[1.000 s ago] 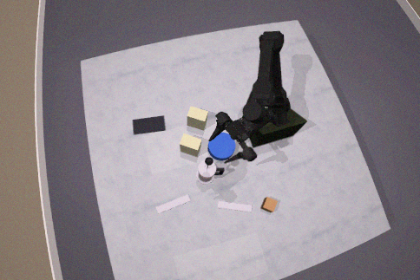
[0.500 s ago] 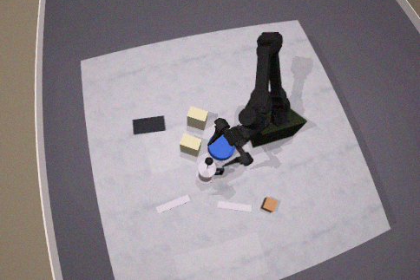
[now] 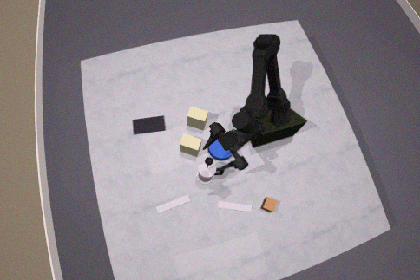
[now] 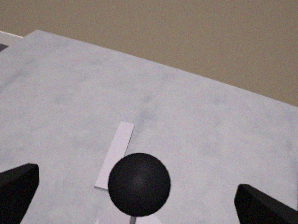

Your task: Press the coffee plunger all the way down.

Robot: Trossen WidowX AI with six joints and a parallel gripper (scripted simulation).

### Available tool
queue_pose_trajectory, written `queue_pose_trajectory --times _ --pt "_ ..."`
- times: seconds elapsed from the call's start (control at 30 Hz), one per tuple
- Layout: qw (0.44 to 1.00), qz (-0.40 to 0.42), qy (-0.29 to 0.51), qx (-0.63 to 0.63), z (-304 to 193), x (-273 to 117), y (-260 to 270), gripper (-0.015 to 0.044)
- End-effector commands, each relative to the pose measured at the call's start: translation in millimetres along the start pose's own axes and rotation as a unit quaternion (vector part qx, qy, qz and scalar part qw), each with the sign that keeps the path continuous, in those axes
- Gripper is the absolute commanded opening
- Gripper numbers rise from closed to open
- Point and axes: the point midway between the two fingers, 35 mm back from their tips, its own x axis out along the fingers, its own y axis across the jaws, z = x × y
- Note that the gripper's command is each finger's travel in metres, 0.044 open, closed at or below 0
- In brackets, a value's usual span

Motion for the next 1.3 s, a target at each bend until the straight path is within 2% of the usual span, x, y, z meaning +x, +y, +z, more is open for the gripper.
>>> queue_pose_trajectory --times 0.0,0.17,0.57,1.27 --pt "1.0 0.001 -0.001 -0.001 0.3 7.4 -0.2 0.044" --pt "1.0 0.0 -0.002 -0.001 -0.1 12.9 -0.5 0.044" --pt "1.0 0.0 -0.002 -0.001 -0.1 12.9 -0.5 0.0125" --pt "1.0 0.001 -0.001 0.0 -10.5 22.3 0.8 0.0122"
